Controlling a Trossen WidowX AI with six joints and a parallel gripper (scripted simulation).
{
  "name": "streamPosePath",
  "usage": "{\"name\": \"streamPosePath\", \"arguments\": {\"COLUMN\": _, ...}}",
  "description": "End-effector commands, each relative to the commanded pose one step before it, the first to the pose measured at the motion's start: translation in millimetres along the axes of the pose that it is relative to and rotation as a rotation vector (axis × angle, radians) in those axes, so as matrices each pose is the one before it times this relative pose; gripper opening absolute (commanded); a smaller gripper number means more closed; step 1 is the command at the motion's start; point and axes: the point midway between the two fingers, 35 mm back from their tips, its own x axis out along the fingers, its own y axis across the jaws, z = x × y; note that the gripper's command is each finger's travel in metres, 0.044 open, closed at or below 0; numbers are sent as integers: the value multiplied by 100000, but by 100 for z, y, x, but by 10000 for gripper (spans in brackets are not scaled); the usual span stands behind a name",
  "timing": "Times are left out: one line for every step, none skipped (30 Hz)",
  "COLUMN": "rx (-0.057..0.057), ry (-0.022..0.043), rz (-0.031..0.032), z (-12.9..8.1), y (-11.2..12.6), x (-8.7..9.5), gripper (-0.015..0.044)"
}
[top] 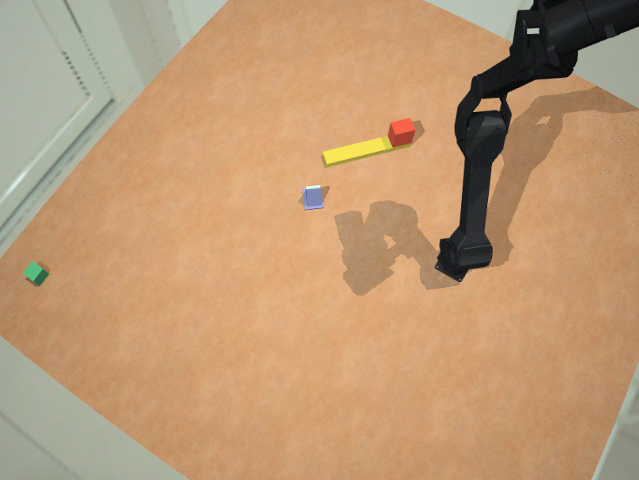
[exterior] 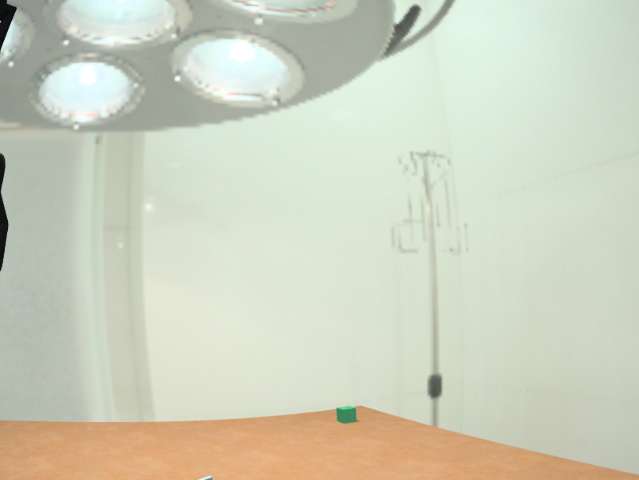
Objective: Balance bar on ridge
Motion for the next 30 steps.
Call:
{"name": "streamPosePath", "arguments": {"rx": -2252, "ry": 5835, "rz": -5457, "z": -2180, "y": -1433, "x": 242, "gripper": 315}}
{"name": "streamPosePath", "arguments": {"rx": -842, "ry": 1652, "rz": -1509, "z": -549, "y": -356, "x": 82, "gripper": 315}}
{"name": "streamPosePath", "arguments": {"rx": -847, "ry": 1653, "rz": -1514, "z": -548, "y": -358, "x": 80, "gripper": 315}}
{"name": "streamPosePath", "arguments": {"rx": -851, "ry": 1655, "rz": -1518, "z": -547, "y": -360, "x": 78, "gripper": 315}}
{"name": "streamPosePath", "arguments": {"rx": -855, "ry": 1657, "rz": -1522, "z": -546, "y": -362, "x": 76, "gripper": 315}}
{"name": "streamPosePath", "arguments": {"rx": -859, "ry": 1659, "rz": -1526, "z": -545, "y": -364, "x": 74, "gripper": 315}}
{"name": "streamPosePath", "arguments": {"rx": -863, "ry": 1661, "rz": -1530, "z": -544, "y": -366, "x": 73, "gripper": 315}}
{"name": "streamPosePath", "arguments": {"rx": -866, "ry": 1662, "rz": -1534, "z": -544, "y": -369, "x": 71, "gripper": 315}}
{"name": "streamPosePath", "arguments": {"rx": -762, "ry": 1659, "rz": -1531, "z": -540, "y": -363, "x": 63, "gripper": 315}}
{"name": "streamPosePath", "arguments": {"rx": -765, "ry": 1659, "rz": -1536, "z": -538, "y": -366, "x": 62, "gripper": 315}}
{"name": "streamPosePath", "arguments": {"rx": -767, "ry": 1660, "rz": -1542, "z": -537, "y": -369, "x": 60, "gripper": 315}}
{"name": "streamPosePath", "arguments": {"rx": -769, "ry": 1660, "rz": -1547, "z": -536, "y": -371, "x": 58, "gripper": 315}}
{"name": "streamPosePath", "arguments": {"rx": -770, "ry": 1660, "rz": -1553, "z": -535, "y": -374, "x": 57, "gripper": 315}}
{"name": "streamPosePath", "arguments": {"rx": -772, "ry": 1661, "rz": -1558, "z": -534, "y": -377, "x": 55, "gripper": 315}}
{"name": "streamPosePath", "arguments": {"rx": -773, "ry": 1661, "rz": -1563, "z": -533, "y": -380, "x": 54, "gripper": 315}}
{"name": "streamPosePath", "arguments": {"rx": -774, "ry": 1661, "rz": -1568, "z": -532, "y": -383, "x": 53, "gripper": 315}}
{"name": "streamPosePath", "arguments": {"rx": -774, "ry": 1662, "rz": -1573, "z": -531, "y": -385, "x": 51, "gripper": 315}}
{"name": "streamPosePath", "arguments": {"rx": -774, "ry": 1662, "rz": -1577, "z": -531, "y": -388, "x": 50, "gripper": 315}}
{"name": "streamPosePath", "arguments": {"rx": -774, "ry": 1662, "rz": -1581, "z": -529, "y": -391, "x": 49, "gripper": 315}}
{"name": "streamPosePath", "arguments": {"rx": -776, "ry": 1667, "rz": -1589, "z": -530, "y": -395, "x": 47, "gripper": 315}}
{"name": "streamPosePath", "arguments": {"rx": -775, "ry": 1667, "rz": -1594, "z": -529, "y": -397, "x": 46, "gripper": 315}}
{"name": "streamPosePath", "arguments": {"rx": -774, "ry": 1668, "rz": -1598, "z": -529, "y": -400, "x": 45, "gripper": 315}}
{"name": "streamPosePath", "arguments": {"rx": -773, "ry": 1669, "rz": -1602, "z": -528, "y": -403, "x": 44, "gripper": 315}}
{"name": "streamPosePath", "arguments": {"rx": -772, "ry": 1670, "rz": -1607, "z": -527, "y": -406, "x": 43, "gripper": 315}}
{"name": "streamPosePath", "arguments": {"rx": -770, "ry": 1671, "rz": -1611, "z": -527, "y": -408, "x": 42, "gripper": 315}}
{"name": "streamPosePath", "arguments": {"rx": -768, "ry": 1672, "rz": -1614, "z": -526, "y": -411, "x": 41, "gripper": 315}}
{"name": "streamPosePath", "arguments": {"rx": -766, "ry": 1673, "rz": -1618, "z": -526, "y": -414, "x": 40, "gripper": 315}}
{"name": "streamPosePath", "arguments": {"rx": -763, "ry": 1675, "rz": -1622, "z": -525, "y": -417, "x": 39, "gripper": 315}}
{"name": "streamPosePath", "arguments": {"rx": -821, "ry": 1684, "rz": -1566, "z": -520, "y": -410, "x": 39, "gripper": 315}}
{"name": "streamPosePath", "arguments": {"rx": -817, "ry": 1687, "rz": -1569, "z": -520, "y": -413, "x": 39, "gripper": 315}}
